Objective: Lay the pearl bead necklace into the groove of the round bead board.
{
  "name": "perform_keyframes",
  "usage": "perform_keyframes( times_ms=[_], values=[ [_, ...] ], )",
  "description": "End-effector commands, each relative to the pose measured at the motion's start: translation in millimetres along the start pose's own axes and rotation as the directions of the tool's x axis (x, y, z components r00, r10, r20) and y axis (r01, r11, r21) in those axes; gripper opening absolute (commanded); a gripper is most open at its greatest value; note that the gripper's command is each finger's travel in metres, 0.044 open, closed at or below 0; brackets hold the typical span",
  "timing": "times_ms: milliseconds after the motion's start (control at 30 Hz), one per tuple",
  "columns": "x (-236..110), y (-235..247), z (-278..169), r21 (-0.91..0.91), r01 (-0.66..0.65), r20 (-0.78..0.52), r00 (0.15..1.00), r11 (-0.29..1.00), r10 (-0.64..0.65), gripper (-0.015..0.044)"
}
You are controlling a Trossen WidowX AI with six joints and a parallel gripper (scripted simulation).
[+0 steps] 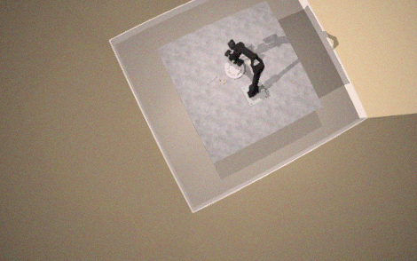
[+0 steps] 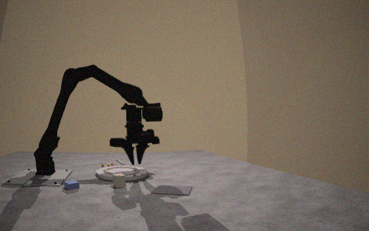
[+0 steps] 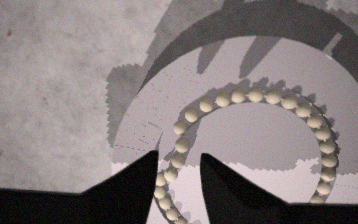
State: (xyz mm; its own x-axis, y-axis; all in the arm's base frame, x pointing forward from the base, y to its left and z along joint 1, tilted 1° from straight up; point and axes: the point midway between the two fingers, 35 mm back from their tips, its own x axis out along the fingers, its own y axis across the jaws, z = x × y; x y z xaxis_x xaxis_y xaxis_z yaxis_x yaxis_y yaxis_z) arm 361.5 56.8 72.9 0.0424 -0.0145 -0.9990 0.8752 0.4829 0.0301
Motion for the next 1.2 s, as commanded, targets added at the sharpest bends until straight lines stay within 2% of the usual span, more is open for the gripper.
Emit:
perform_keyframes(
  times_ms=[0,500,667,1167],
  values=[
    [10,-1,0,-0.004,0.009,-0.002,1.0,1.0,-0.009,0.012],
    [23,-2,0,-0.006,0.012,-0.003,1.0,1.0,-0.012,0.012],
    [20,-2,0,-0.003,0.008,-0.003,1.0,1.0,-0.008,0.0],
    [20,-2,0,-0.003,0.008,-0.003,1.0,1.0,-0.008,0.0]
  ],
)
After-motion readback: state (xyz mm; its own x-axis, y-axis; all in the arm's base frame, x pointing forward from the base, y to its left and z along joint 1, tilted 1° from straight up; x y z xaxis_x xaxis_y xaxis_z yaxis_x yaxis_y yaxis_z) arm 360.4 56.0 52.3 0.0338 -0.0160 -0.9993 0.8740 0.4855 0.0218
